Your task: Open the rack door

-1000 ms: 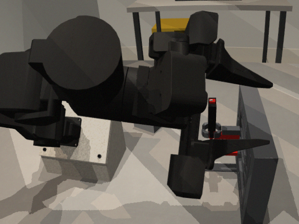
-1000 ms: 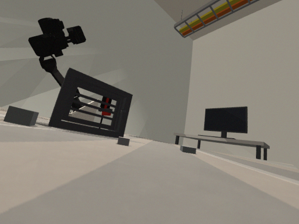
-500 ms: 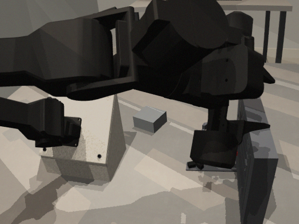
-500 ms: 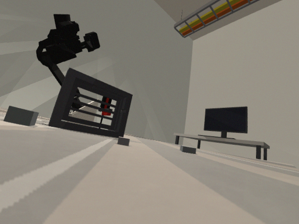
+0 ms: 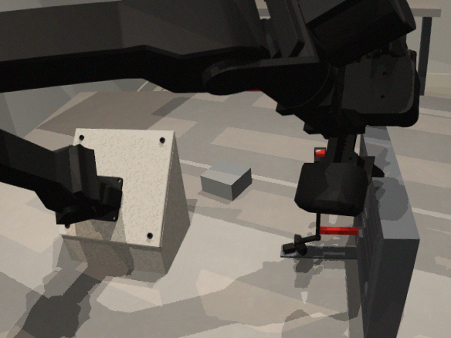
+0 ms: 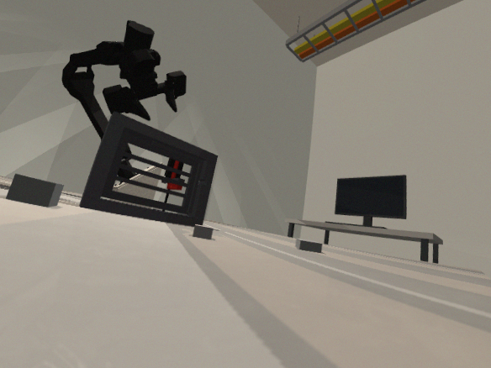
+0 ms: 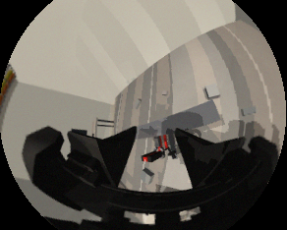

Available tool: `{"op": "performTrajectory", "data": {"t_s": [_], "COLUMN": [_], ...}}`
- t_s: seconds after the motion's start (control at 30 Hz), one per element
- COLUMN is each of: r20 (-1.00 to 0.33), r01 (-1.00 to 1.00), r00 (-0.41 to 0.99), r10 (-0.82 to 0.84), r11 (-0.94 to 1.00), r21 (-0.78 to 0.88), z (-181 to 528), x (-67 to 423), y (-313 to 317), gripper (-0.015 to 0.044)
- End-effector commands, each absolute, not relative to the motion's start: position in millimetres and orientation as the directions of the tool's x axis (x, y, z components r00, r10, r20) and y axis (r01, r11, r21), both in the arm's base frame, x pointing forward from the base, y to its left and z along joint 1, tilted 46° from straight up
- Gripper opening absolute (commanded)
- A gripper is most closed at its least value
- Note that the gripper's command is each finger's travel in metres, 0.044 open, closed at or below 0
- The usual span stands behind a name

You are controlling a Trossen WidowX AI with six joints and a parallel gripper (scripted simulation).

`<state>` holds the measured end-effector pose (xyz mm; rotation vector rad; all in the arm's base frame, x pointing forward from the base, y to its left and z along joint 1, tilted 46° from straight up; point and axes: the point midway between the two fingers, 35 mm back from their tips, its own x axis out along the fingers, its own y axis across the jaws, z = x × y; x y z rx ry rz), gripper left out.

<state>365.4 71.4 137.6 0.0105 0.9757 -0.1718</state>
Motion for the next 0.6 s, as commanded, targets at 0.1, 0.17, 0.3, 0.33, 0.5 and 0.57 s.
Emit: {"op": "performTrajectory", "data": {"t_s": [0.1, 0.17, 0.3, 0.33, 0.5, 0.57], "r20": [-0.882, -0.892, -0.902, -0.903, -0.897, -0.89], "r01": [0.159, 0.157, 0.148, 0.145, 0.122, 0.111], "r00": [0.416, 0.381, 0.311, 0.295, 0.216, 0.187], "r10": [-0.221, -0.245, -0.298, -0.312, -0.385, -0.415], "r11": [0.973, 0.967, 0.953, 0.949, 0.922, 0.909], "r21": [-0.168, -0.199, -0.264, -0.281, -0.366, -0.401], "z": [113.0, 107.0, 95.9, 93.4, 81.6, 77.5], "x": [358.3, 355.7, 350.1, 348.6, 340.9, 337.8], "y": [83.4, 86.4, 92.2, 93.6, 100.1, 102.5], "gripper": [0.0289, 0.0289, 0.0289, 0.0289, 0.0289, 0.0289]}}
